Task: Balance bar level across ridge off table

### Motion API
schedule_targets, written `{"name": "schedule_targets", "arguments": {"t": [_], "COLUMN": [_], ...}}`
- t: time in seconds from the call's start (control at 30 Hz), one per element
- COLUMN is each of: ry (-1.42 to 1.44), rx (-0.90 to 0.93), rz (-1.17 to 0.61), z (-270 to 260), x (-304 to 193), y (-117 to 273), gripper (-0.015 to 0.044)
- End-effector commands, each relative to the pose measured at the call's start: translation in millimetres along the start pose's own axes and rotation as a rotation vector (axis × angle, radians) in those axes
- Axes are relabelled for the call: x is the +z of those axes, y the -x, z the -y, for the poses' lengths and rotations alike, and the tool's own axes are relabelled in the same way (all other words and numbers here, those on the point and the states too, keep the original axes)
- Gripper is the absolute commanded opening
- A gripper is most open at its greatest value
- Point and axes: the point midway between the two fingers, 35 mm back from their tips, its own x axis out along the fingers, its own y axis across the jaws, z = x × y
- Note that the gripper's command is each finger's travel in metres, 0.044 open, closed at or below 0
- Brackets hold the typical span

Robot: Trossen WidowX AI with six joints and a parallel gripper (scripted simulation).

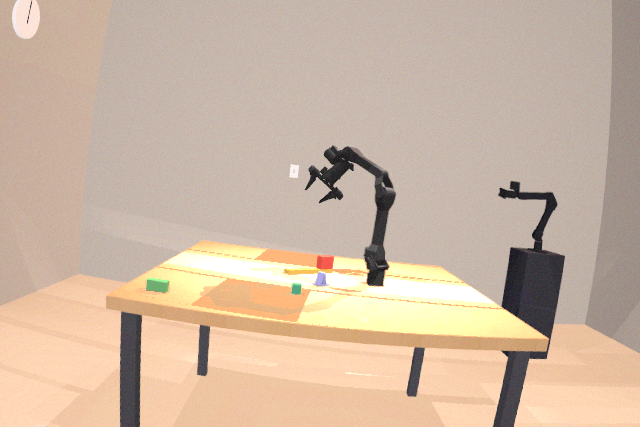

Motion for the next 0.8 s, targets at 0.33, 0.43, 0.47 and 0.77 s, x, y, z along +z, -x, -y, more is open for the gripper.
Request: {"name": "schedule_targets", "arguments": {"t": [0.33, 0.43, 0.47, 0.77], "ry": [0.282, 0.377, 0.408, 0.697], "rx": [-0.059, -0.081, -0.088, -0.140], "rz": [-0.062, -0.089, -0.099, -0.194], "z": [9, 12, 14, 26], "x": [-15, -20, -21, -37], "y": [-26, -34, -36, -59], "gripper": [0.0315, 0.0315, 0.0315, 0.0315]}}
